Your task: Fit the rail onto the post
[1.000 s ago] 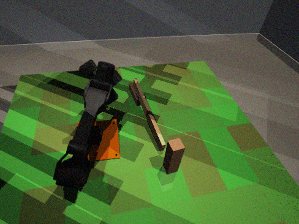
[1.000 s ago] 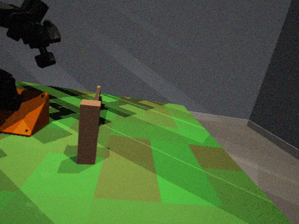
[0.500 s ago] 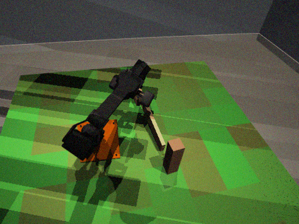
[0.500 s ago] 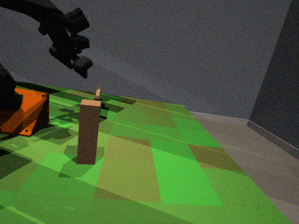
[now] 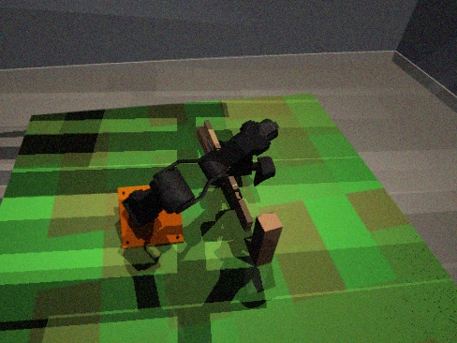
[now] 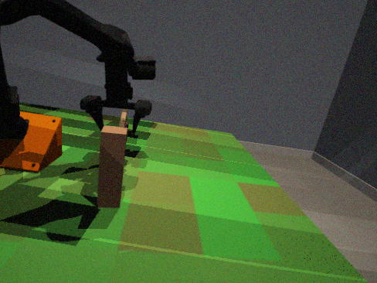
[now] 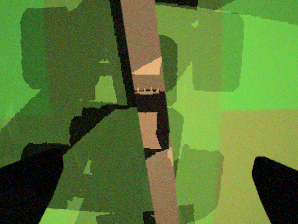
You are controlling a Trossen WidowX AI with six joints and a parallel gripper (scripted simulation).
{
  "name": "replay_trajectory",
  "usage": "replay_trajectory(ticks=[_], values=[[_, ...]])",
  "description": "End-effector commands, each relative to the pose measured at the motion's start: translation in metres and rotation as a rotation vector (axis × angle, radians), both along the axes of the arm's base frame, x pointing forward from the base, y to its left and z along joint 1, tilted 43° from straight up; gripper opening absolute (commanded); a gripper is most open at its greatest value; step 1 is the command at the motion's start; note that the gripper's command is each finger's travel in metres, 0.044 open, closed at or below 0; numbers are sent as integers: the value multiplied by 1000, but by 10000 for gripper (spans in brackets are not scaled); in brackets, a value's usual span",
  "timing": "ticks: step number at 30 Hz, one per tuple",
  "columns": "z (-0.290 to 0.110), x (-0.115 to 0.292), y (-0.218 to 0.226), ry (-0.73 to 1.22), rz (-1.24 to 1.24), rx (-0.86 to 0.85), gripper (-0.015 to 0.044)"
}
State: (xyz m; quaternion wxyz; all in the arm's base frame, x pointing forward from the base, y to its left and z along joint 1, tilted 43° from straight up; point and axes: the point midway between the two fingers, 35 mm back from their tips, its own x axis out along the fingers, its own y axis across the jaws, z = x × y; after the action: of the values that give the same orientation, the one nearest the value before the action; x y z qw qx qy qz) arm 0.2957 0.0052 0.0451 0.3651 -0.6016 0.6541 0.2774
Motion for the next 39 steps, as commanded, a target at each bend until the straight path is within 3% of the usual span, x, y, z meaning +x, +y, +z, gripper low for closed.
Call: replay_trajectory(ticks=[1,39], values=[[-3,6,-36,182,87,-98,440],[-38,2,-68,181,88,-98,440]])
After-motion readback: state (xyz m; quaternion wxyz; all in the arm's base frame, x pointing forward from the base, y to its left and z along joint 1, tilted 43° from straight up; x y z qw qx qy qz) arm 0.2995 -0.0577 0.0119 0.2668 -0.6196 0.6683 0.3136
